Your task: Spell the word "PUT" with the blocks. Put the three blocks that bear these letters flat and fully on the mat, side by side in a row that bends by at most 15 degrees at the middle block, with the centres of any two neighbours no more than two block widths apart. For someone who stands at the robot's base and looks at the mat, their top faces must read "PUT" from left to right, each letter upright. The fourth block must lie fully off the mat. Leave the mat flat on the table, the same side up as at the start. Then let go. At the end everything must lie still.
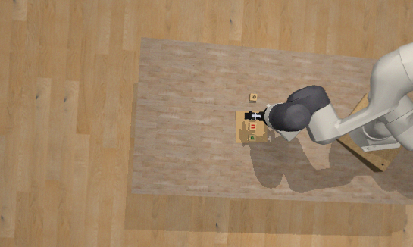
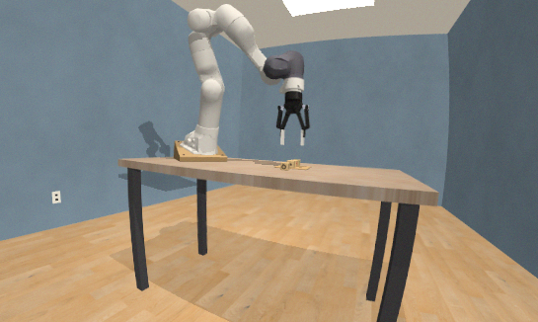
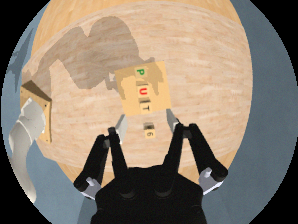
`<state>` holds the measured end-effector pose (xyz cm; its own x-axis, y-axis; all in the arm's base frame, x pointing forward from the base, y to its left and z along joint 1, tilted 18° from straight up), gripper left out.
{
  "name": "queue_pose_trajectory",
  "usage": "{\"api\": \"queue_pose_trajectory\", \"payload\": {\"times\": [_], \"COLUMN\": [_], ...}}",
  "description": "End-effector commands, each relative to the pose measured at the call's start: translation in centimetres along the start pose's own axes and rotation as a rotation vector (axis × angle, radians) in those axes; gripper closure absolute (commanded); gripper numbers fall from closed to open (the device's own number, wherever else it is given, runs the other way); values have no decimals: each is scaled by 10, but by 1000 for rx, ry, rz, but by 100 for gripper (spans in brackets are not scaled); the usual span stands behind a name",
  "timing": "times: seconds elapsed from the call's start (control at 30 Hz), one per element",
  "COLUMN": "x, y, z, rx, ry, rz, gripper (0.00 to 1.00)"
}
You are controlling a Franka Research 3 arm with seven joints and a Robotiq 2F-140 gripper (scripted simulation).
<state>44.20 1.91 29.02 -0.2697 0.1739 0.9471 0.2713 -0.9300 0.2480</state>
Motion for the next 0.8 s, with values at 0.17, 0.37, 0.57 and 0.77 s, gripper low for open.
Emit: {"api": "queue_pose_trajectory", "payload": {"times": [0.17, 0.37, 0.57, 0.77], "x": [1, 1, 1, 6], "y": [0, 0, 0, 0], "z": [-1, -1, -1, -1], "rx": [2, 2, 2, 2], "ry": [-9, -9, -9, -9], "rz": [0, 0, 0, 0], "gripper": [0, 0, 0, 0]}}
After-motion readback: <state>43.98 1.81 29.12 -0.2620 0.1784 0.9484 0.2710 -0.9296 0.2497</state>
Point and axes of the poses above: the point where the finger pads meet when closed, its own x axis back along the fingers, its own z axis across the jaws, y = z × x, the point moved 9 cm from there along x, back along the fingers, and after that the axes turned 15 degrees about x, right-handed, at the moved point
